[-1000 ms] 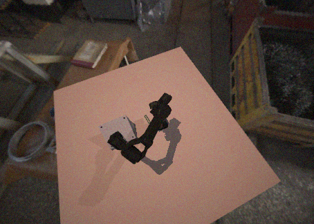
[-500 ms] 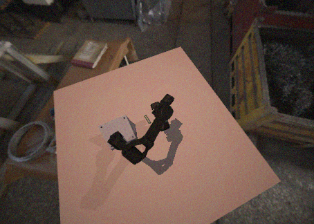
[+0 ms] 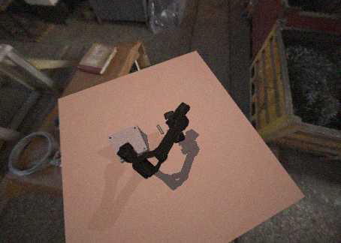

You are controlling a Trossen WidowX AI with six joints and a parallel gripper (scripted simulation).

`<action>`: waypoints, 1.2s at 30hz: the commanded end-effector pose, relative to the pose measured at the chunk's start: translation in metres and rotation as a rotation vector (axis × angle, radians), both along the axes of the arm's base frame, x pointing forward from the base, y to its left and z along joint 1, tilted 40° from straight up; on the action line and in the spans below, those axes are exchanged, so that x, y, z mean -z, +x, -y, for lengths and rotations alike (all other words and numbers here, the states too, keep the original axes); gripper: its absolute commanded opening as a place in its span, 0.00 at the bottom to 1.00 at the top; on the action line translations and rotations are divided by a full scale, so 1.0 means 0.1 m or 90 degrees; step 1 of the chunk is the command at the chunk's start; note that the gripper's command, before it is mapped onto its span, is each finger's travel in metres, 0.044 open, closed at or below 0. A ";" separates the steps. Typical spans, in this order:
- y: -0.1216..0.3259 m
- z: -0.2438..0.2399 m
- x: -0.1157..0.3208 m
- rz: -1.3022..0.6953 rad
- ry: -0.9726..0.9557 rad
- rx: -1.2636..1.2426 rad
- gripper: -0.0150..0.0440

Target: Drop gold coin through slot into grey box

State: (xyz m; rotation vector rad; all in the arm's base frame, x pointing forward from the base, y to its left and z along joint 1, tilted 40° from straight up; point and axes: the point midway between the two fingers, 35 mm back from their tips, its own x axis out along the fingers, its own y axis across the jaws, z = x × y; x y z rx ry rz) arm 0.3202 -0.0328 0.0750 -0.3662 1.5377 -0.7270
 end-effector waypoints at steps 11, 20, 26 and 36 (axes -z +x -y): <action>0.06 0.00 0.00 0.003 0.000 -0.004 0.25; 0.03 0.00 -0.01 0.002 0.001 0.000 0.25; 0.02 0.02 0.02 0.002 0.001 -0.001 0.25; 0.00 0.05 0.05 -0.003 0.002 -0.006 0.25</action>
